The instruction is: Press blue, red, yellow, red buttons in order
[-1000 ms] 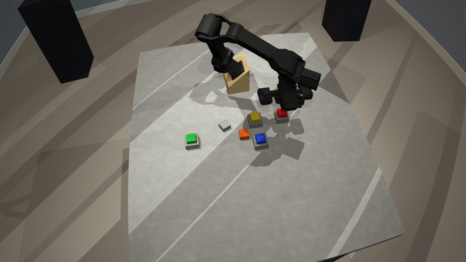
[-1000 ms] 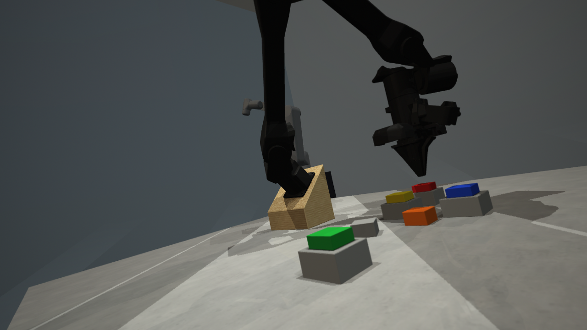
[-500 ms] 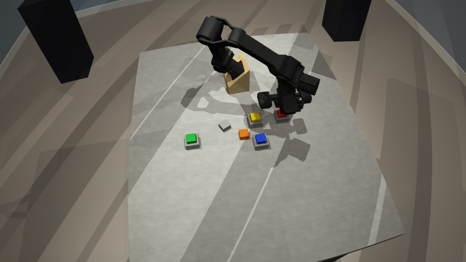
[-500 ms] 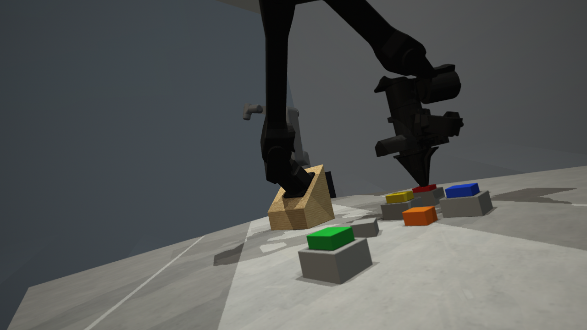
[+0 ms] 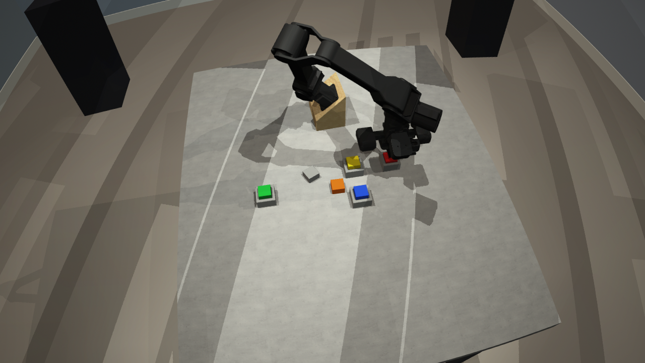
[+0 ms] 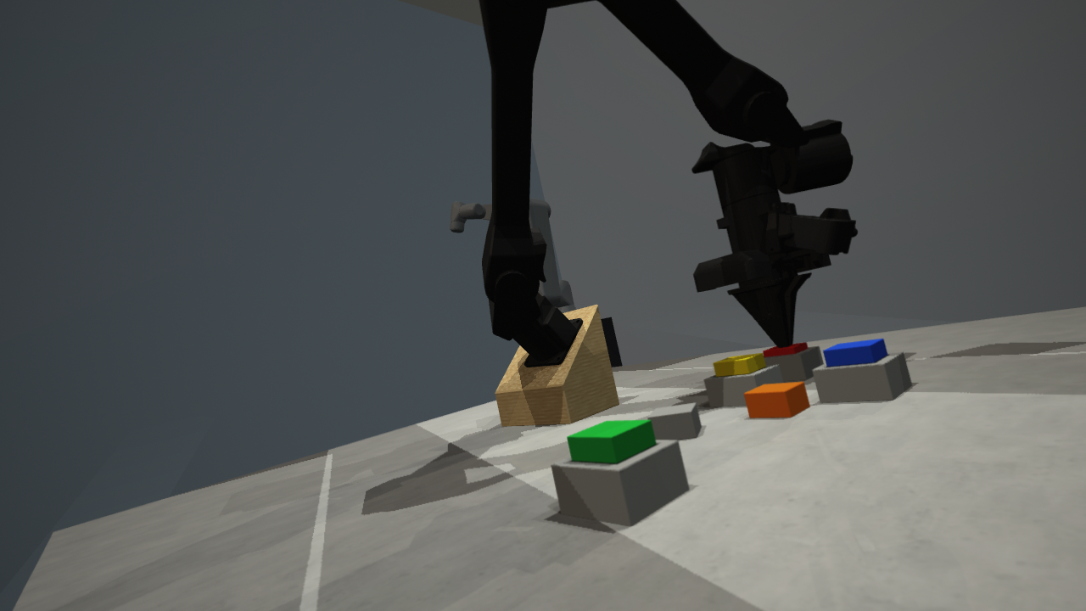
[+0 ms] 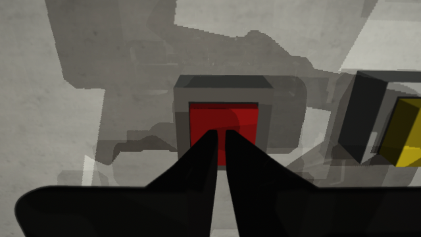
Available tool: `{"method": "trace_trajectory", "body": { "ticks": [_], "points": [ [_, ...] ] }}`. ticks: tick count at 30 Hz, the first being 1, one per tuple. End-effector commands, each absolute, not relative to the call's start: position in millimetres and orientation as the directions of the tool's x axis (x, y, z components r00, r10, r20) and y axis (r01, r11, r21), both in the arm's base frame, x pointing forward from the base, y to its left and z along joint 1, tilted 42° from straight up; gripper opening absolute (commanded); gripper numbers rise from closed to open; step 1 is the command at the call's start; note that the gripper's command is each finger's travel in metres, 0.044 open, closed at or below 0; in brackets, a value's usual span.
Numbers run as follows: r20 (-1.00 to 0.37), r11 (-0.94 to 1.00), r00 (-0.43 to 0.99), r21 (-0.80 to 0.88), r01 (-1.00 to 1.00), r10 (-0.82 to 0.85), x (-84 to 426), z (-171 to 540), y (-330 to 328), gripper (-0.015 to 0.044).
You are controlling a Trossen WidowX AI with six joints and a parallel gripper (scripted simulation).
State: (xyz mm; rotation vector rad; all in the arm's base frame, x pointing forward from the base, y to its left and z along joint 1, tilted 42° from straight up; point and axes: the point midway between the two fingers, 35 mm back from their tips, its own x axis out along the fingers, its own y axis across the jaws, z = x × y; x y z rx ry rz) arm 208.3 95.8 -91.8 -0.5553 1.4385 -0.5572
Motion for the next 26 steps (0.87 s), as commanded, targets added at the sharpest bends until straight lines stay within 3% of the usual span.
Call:
{"method": "trace_trajectory", "body": {
  "ticks": [1,9,23,26],
  "points": [
    [-0.75,0.751,0.055,-0.66,0.017,-0.66,208.0,-91.8,94.7,0.002],
    [-0.75,0.752,0.055,-0.659,0.017,-0.659,206.2,-67.2,116.8,0.002],
    [-0.754,0.756,0.056,-0.654,0.018,-0.654,241.4,-62.4,210.1,0.0387],
    [-0.754,0.756,0.056,-0.654,0.018,-0.654,241.4,-62.4,210.1,0.04]
  ]
}}
